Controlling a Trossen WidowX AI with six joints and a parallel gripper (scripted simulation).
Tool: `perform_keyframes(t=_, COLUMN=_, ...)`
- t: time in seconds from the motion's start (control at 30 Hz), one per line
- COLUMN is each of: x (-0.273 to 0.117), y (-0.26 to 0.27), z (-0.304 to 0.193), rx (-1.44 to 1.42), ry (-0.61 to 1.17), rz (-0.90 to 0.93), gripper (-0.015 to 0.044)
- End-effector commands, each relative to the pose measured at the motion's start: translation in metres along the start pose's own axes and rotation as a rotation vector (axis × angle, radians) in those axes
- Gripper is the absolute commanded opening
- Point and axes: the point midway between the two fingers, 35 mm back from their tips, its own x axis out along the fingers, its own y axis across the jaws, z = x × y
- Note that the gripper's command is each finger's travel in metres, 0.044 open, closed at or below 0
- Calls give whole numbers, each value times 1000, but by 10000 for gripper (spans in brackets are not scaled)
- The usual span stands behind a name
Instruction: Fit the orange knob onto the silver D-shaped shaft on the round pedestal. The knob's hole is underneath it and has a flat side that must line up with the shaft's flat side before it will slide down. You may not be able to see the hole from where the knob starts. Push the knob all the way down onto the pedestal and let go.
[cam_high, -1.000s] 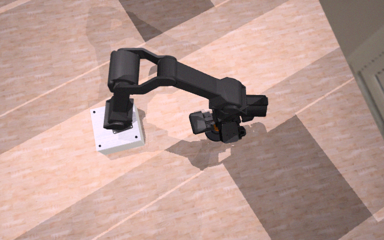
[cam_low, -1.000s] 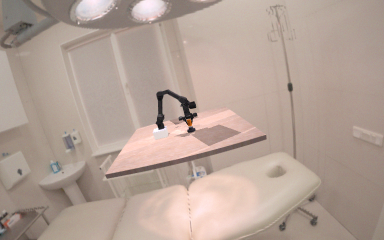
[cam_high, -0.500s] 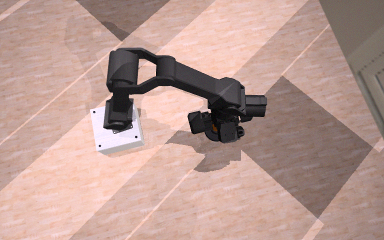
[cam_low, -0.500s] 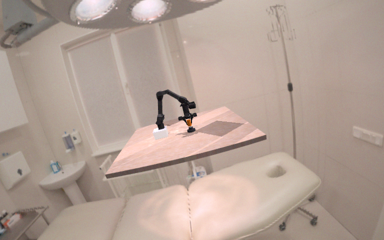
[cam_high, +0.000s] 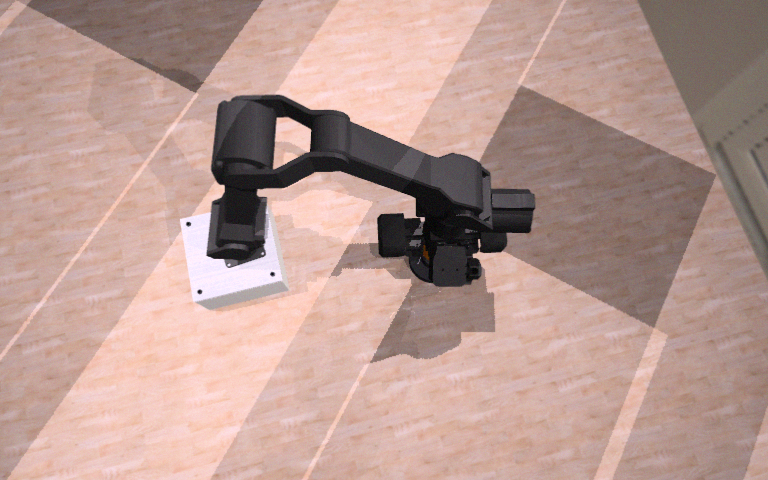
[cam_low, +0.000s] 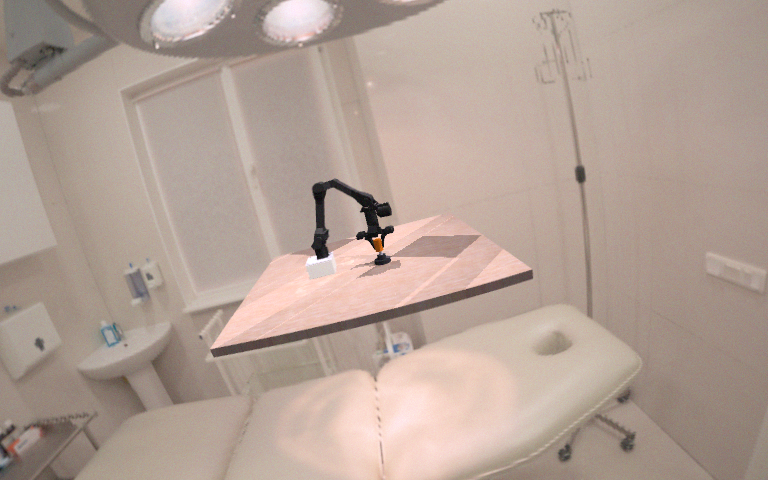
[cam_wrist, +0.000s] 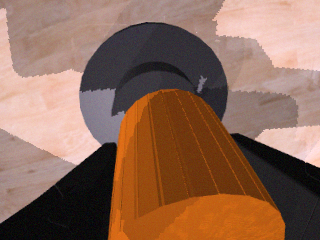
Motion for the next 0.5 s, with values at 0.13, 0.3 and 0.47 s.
perform_keyframes(t=0.13, x=2, y=4, z=0, rx=7, ry=0, rz=4, gripper=0)
perform_keyframes(t=0.3, x=3, y=3, z=0, rx=7, ry=0, rz=4, gripper=0)
perform_keyframes(t=0.47, x=4, y=2, z=0, rx=7, ry=0, rz=4, gripper=0)
